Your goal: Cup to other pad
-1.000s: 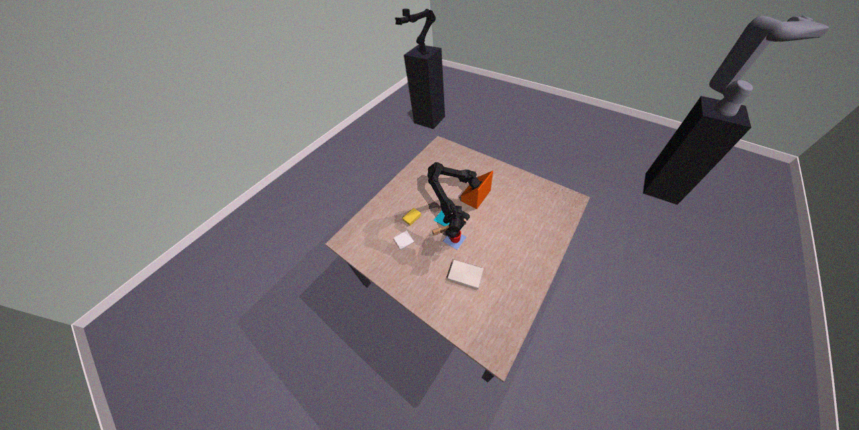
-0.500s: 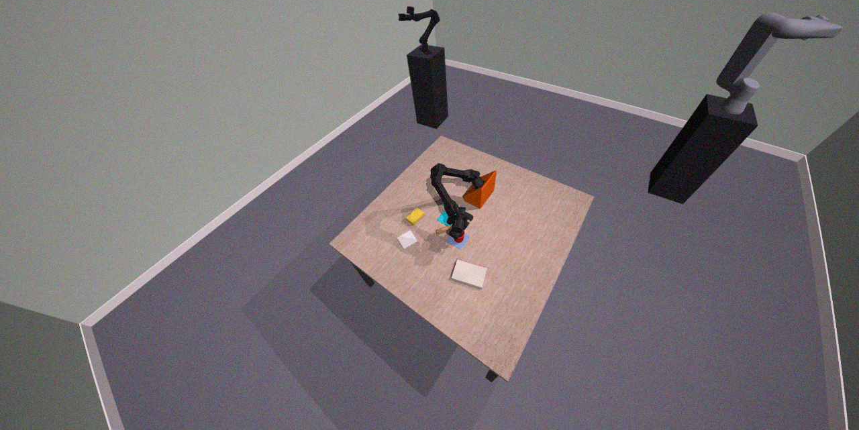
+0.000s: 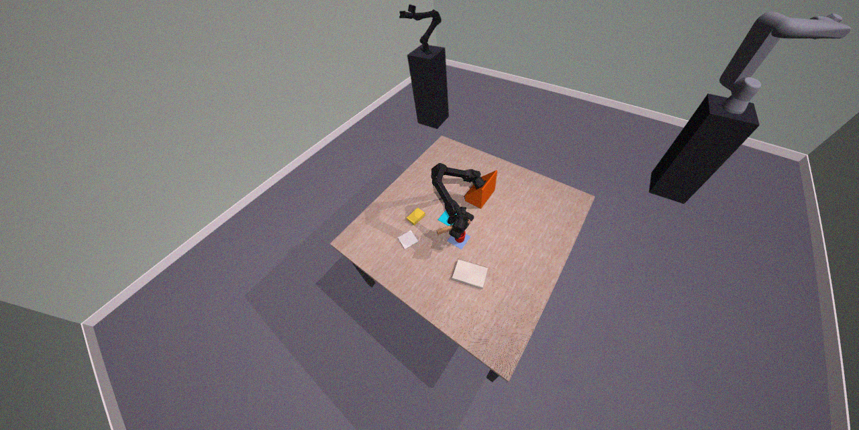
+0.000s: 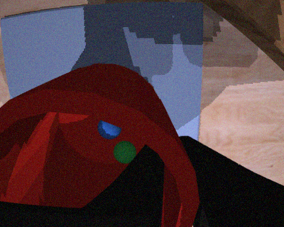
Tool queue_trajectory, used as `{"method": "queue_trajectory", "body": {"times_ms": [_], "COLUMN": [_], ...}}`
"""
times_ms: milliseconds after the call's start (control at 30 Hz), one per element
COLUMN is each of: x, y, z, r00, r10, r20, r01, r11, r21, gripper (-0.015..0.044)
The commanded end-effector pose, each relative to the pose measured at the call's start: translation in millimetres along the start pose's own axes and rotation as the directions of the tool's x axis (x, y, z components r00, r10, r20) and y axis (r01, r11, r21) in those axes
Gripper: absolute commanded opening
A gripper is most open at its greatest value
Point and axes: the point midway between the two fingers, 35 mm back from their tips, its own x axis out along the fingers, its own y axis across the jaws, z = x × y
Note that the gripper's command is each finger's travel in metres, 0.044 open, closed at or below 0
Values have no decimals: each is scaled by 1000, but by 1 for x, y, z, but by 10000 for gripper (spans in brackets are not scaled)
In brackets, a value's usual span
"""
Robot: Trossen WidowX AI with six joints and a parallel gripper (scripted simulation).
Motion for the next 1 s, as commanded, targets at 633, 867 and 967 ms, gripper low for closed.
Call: {"method": "queue_trajectory", "body": {"times_ms": [633, 867, 967], "x": [-57, -55, -55], "y": [-4, -4, -4], "z": [0, 1, 1], "r00": [1000, 1000, 1000], "r10": [0, 0, 0], "r20": [2, 7, 7], "r01": [0, 0, 0], "r11": [1000, 1000, 1000], "r21": [-4, -9, -9], "gripper": [0, 0, 0]}}
